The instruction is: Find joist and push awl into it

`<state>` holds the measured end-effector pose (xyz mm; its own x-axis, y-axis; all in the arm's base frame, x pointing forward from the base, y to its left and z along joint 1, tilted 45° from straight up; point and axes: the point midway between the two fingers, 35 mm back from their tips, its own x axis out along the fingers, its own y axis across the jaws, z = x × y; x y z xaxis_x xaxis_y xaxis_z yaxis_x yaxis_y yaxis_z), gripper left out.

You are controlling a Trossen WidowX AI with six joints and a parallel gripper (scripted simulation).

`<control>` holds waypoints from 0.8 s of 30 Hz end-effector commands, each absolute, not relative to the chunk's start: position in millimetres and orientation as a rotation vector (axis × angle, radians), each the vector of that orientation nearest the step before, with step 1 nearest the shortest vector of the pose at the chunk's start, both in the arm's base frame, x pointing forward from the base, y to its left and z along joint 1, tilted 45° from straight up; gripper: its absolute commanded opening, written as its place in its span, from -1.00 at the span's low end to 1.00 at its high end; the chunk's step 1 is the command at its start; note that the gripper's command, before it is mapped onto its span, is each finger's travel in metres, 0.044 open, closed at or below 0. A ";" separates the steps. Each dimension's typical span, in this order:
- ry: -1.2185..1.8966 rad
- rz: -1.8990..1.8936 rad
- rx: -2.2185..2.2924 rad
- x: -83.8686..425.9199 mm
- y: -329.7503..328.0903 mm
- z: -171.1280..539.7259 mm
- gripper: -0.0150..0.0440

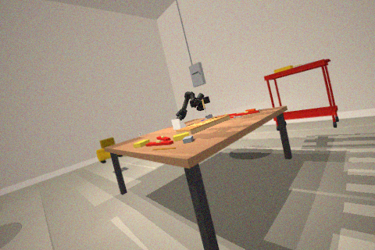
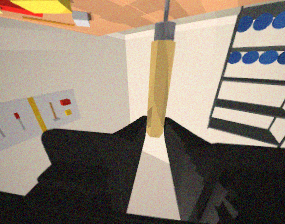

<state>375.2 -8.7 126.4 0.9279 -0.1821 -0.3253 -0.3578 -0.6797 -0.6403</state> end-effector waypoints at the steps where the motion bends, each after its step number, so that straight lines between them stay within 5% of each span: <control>1: 0.189 0.215 -2.357 364.4 22.8 152.5 -0.49; 11: -0.179 0.047 -2.352 329.0 77.5 199.0 -0.49; 24: -0.186 0.044 -2.351 328.2 79.3 198.9 -0.49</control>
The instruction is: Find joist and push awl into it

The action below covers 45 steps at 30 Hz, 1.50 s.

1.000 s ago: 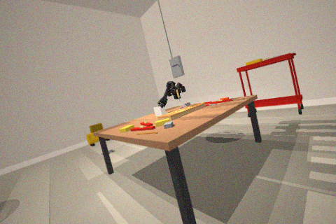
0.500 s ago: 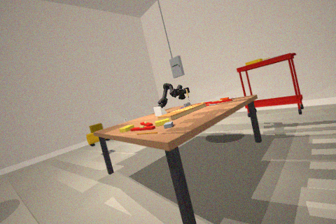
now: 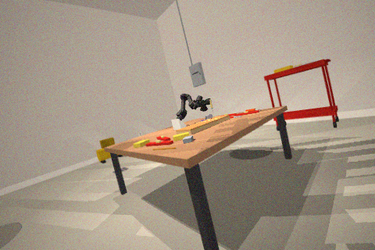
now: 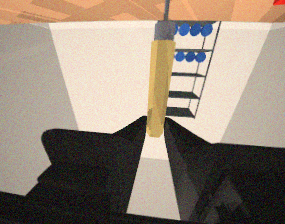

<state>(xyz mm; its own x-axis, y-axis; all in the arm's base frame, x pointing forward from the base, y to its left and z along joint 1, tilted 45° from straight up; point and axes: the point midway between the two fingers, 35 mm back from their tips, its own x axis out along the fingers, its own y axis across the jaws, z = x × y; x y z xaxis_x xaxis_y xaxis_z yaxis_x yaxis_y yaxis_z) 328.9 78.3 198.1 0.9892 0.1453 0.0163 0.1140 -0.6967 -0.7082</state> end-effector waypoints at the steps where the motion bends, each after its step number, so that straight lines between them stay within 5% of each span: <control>1: -0.186 0.044 -2.351 328.2 79.7 198.5 -0.49; 45: -0.186 0.044 -2.350 326.1 96.0 181.7 -0.49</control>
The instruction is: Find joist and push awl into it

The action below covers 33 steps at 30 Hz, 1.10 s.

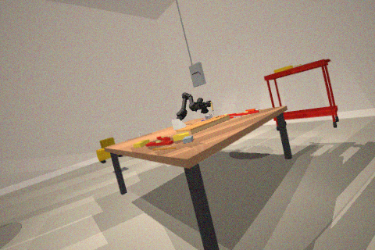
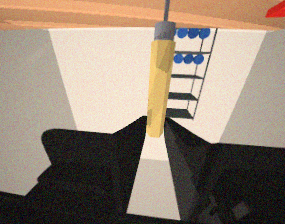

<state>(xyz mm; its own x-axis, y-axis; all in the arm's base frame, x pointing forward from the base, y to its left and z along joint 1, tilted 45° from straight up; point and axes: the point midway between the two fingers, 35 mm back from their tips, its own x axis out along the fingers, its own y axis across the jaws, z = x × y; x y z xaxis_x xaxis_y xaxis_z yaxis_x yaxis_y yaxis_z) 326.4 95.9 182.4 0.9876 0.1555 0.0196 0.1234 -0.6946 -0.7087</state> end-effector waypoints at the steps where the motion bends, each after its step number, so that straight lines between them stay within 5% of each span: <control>1: -0.186 0.044 -2.350 326.1 96.3 181.4 -0.49; 33: -0.185 0.045 -2.349 322.1 114.7 162.3 -0.49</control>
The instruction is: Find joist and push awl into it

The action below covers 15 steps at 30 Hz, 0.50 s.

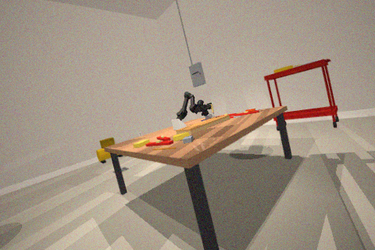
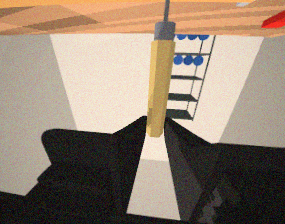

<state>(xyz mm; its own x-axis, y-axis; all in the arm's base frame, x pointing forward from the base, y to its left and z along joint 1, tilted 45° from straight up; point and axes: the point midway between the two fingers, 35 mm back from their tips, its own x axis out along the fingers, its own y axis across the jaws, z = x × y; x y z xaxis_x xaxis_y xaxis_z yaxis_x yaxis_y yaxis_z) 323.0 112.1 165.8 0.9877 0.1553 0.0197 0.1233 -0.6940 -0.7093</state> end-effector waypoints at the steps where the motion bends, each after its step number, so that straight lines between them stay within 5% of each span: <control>1: -0.185 0.045 -2.349 321.8 115.8 161.2 -0.49; 15: -0.185 0.046 -2.348 316.8 128.9 146.7 -0.49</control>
